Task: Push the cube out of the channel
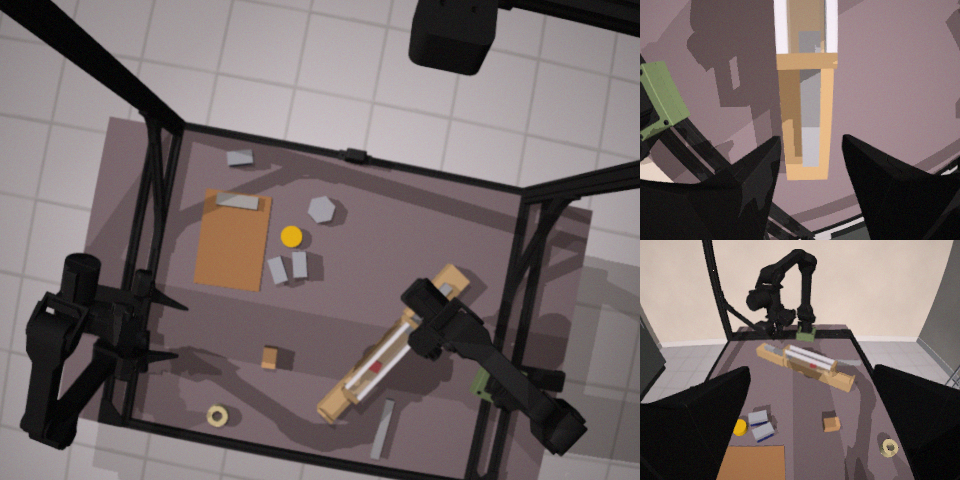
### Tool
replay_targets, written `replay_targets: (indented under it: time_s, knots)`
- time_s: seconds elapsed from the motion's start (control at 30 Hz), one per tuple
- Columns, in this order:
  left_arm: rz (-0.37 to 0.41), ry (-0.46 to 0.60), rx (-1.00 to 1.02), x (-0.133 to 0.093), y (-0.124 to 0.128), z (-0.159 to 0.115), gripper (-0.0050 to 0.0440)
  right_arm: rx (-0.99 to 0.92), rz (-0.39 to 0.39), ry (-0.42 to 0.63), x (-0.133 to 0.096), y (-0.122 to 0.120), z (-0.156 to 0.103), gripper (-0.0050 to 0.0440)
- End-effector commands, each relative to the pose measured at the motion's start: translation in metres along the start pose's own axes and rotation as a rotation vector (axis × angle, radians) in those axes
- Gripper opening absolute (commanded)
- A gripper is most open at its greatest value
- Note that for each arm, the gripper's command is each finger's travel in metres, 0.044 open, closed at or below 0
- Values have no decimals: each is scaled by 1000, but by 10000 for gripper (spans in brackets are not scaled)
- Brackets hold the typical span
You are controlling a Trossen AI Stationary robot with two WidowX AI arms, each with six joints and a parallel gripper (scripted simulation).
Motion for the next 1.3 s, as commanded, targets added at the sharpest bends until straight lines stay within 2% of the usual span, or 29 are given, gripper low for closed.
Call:
replay_targets:
  time_s: [0.0, 0.17, 0.27, 0.33, 0.5, 0.53, 0.77, 1.27]
  knots:
    - [-5, -2, -5, -5, 0, 0, 200, 1, -1, -3, 0, 0, 0, 400]
    - [-5, -2, -5, -5, 0, 0, 200, 1, -1, -3, 0, 0, 0, 400]
    - [1, -1, -1, 5, 0, -9, 128, 1, -1, -3, 0, 0, 0, 400]
    - [1, -1, -1, 5, 0, -9, 128, 1, -1, -3, 0, 0, 0, 400]
    - [-1, -2, -1, 32, 0, -41, 8, 1, -1, -3, 0, 0, 0, 400]
    - [-2, -2, -2, 37, 0, -48, 0, 1, -1, -3, 0, 0, 0, 400]
    - [-5, -2, -2, 70, 12, -87, 0, 1, -1, -3, 0, 0, 0, 400]
    - [-5, -2, -2, 71, 10, -74, 0, 1, -1, -3, 0, 0, 0, 400]
Point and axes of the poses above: on each arm, the point midway between the two fingers, 35 mm back from their tips, its own x axis out along the fingers, its own y axis across the jaws, z = x × y, the point moved 9 cm from there along -x, back along the fingers, and after that the axes turned 7 degrees about -x, right-handed, at the moved point
